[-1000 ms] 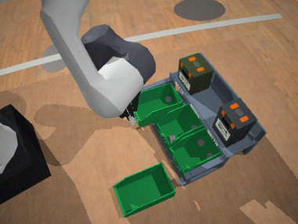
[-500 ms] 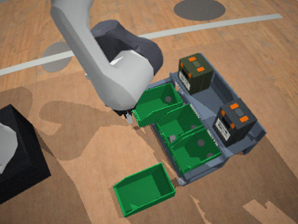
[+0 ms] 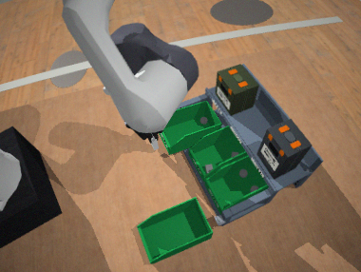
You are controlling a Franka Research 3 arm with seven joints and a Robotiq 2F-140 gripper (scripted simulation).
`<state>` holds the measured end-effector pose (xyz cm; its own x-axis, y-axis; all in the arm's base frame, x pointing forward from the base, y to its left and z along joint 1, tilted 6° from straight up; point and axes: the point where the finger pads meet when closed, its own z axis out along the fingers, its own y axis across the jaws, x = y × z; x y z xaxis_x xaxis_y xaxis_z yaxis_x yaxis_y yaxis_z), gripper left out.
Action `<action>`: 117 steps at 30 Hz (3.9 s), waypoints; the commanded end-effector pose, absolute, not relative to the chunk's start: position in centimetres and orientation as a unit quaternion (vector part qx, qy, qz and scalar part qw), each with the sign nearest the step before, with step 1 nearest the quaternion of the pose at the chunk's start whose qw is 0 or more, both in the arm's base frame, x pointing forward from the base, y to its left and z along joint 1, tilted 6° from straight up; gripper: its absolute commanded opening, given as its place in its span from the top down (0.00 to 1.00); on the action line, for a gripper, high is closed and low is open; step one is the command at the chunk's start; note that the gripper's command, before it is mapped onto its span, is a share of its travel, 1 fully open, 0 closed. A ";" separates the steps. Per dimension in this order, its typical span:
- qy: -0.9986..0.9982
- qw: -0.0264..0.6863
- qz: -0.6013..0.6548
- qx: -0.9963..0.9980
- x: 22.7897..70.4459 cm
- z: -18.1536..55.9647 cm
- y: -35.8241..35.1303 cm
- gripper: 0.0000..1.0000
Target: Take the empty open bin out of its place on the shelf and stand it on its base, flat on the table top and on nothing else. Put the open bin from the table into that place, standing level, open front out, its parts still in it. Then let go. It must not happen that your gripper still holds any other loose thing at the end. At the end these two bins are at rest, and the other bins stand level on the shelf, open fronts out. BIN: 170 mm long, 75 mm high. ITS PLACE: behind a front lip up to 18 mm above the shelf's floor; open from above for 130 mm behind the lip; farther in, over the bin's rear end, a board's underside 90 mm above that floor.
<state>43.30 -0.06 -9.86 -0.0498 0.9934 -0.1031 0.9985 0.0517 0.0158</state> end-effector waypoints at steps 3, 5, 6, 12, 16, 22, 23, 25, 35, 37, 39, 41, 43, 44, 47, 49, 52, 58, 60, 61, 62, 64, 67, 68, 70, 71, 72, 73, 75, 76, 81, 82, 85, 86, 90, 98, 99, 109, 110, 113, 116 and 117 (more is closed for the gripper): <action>0.717 0.041 -0.029 0.695 43.3 -9.8 0.2 1.00; 0.717 0.041 -0.029 0.695 43.2 -9.8 0.3 1.00; 0.717 0.041 -0.029 0.695 43.2 -9.8 0.3 1.00; 0.717 0.041 -0.029 0.695 43.1 -9.9 0.5 1.00; 0.717 0.041 -0.029 0.695 43.1 -9.9 0.5 1.00; 0.717 0.041 -0.029 0.695 43.1 -9.9 0.5 1.00; 0.717 0.041 -0.029 0.695 43.1 -9.9 0.5 1.00; 0.717 0.041 -0.029 0.695 43.1 -9.9 0.5 1.00; 0.717 0.041 -0.029 0.695 43.2 -9.8 0.3 1.00; 0.717 0.041 -0.029 0.695 43.2 -9.8 0.2 1.00; 0.717 0.041 -0.029 0.695 43.2 -9.8 0.2 1.00; 0.717 0.041 -0.029 0.695 43.2 -9.8 0.2 1.00; 0.717 0.041 -0.029 0.695 43.2 -9.8 0.2 1.00; 0.717 0.041 -0.029 0.695 43.2 -9.8 0.2 1.00; 0.717 0.041 -0.029 0.695 43.2 -9.8 0.2 1.00; 0.717 0.041 -0.029 0.695 43.2 -9.8 0.2 1.00; 0.717 0.041 -0.029 0.695 43.2 -9.8 0.2 1.00; 0.717 0.041 -0.029 0.695 43.2 -9.8 0.2 1.00; 0.717 0.041 -0.029 0.695 43.3 -9.8 0.1 1.00; 0.717 0.041 -0.029 0.695 43.3 -9.8 0.1 1.00; 0.717 0.041 -0.029 0.695 43.3 -9.8 0.1 1.00; 0.717 0.041 -0.029 0.695 43.3 -9.8 0.1 1.00; 0.717 0.041 -0.029 0.695 43.3 -9.8 0.1 1.00; 0.717 0.041 -0.029 0.695 43.3 -9.8 0.1 1.00; 0.717 0.041 -0.029 0.695 43.3 -9.8 0.1 1.00; 0.717 0.041 -0.029 0.695 43.3 -9.8 0.1 1.00; 0.717 0.041 -0.029 0.695 43.3 -9.8 0.1 1.00; 0.717 0.041 -0.029 0.695 43.3 -9.8 0.1 1.00; 0.717 0.041 -0.029 0.695 43.3 -9.8 0.1 1.00; 0.717 0.041 -0.029 0.695 43.3 -9.8 0.1 1.00; 0.717 0.041 -0.029 0.695 43.3 -9.8 0.1 1.00; 0.717 0.041 -0.029 0.695 43.3 -9.8 0.1 1.00; 0.717 0.041 -0.029 0.695 43.3 -9.8 0.1 1.00; 0.717 0.041 -0.029 0.695 43.4 -9.8 0.1 1.00; 0.717 0.041 -0.029 0.695 43.9 -9.8 0.1 1.00; 0.717 0.041 -0.029 0.695 45.0 -9.8 0.1 1.00; 0.717 0.041 -0.029 0.695 45.0 -9.8 0.1 1.00; 0.717 0.041 -0.029 0.695 45.0 -9.8 0.1 1.00; 0.717 0.041 -0.029 0.695 45.0 -9.8 0.1 1.00; 0.717 0.041 -0.029 0.695 45.0 -9.8 0.1 1.00; 0.717 0.041 -0.029 0.695 45.0 -9.8 0.1 1.00; 0.717 0.041 -0.029 0.695 45.0 -9.8 0.1 1.00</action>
